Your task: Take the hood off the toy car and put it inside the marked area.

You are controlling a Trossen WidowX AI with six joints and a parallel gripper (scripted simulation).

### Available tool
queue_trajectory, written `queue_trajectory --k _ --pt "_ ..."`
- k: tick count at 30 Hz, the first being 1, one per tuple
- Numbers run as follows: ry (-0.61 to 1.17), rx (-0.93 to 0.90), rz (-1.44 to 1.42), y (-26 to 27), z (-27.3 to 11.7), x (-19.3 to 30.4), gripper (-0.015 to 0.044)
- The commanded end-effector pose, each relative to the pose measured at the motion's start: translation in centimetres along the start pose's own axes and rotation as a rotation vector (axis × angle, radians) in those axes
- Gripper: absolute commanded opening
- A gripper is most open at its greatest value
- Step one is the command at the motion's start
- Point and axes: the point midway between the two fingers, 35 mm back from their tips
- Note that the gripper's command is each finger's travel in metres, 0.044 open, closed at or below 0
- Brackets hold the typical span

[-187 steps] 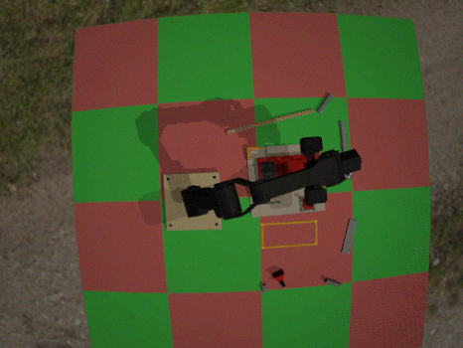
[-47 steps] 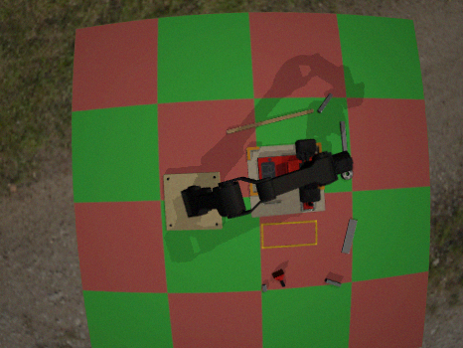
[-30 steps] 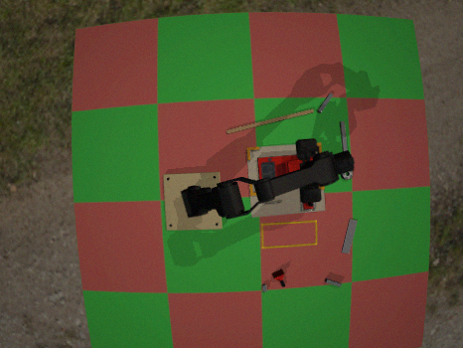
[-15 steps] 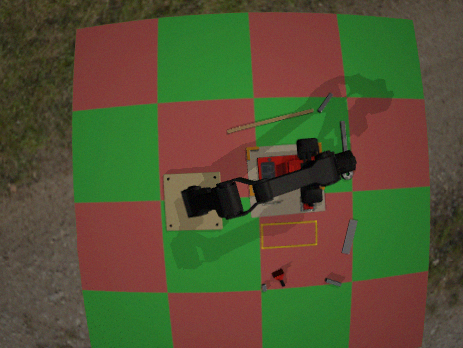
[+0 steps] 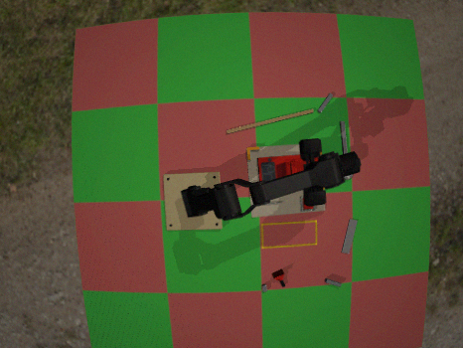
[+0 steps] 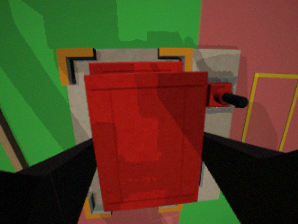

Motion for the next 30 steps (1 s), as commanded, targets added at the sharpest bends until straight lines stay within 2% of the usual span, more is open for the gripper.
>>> queue_trajectory --k 1,30 --pt "0.002 0.001 0.003 -1.8 0.0 0.1 0.0" --pt "0.0 0.011 0.003 -15.3 -0.6 4.1 0.0"
Point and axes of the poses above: the point midway between the two fingers, 35 mm back from their tips, its own z axis out along the fingers, its own y axis across the jaws, x = y × z, and after that the axes turned 5 degrees about -z, right-handed
